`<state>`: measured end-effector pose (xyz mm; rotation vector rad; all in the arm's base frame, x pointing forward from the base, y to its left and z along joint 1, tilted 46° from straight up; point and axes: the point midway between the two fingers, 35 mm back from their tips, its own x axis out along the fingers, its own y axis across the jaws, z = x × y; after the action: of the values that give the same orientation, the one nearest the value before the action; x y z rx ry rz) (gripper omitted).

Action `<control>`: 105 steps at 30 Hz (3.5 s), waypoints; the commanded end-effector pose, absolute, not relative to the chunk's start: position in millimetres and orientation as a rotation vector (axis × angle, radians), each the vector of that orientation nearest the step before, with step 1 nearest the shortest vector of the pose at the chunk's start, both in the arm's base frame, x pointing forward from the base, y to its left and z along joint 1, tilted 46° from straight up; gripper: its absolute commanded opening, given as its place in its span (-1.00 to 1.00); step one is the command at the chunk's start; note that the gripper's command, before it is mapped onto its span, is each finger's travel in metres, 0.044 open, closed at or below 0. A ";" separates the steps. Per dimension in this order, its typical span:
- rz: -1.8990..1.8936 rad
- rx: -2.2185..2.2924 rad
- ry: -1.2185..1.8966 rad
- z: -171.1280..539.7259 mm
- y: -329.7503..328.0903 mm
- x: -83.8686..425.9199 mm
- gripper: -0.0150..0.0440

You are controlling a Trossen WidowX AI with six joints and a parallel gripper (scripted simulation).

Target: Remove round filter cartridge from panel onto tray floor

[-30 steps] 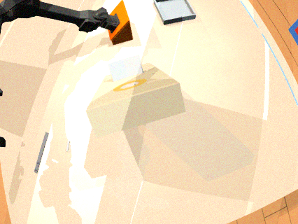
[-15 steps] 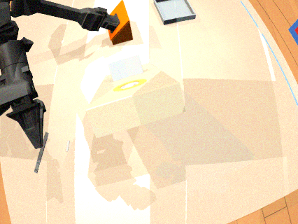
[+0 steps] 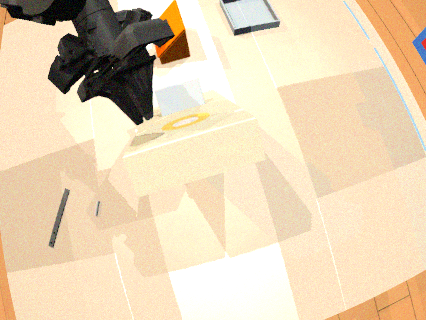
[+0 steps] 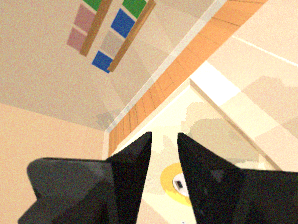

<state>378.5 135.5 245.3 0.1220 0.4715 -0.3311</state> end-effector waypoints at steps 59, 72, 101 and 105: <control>-0.438 -0.341 0.522 148.4 118.4 351.5 -0.12; -0.438 -0.341 0.522 149.2 119.0 352.4 -0.12; -0.439 -0.340 0.522 146.6 115.7 357.1 -0.12; -0.439 -0.340 0.522 145.1 113.9 360.0 -0.12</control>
<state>357.9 115.1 147.3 -0.3356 0.5175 -0.4422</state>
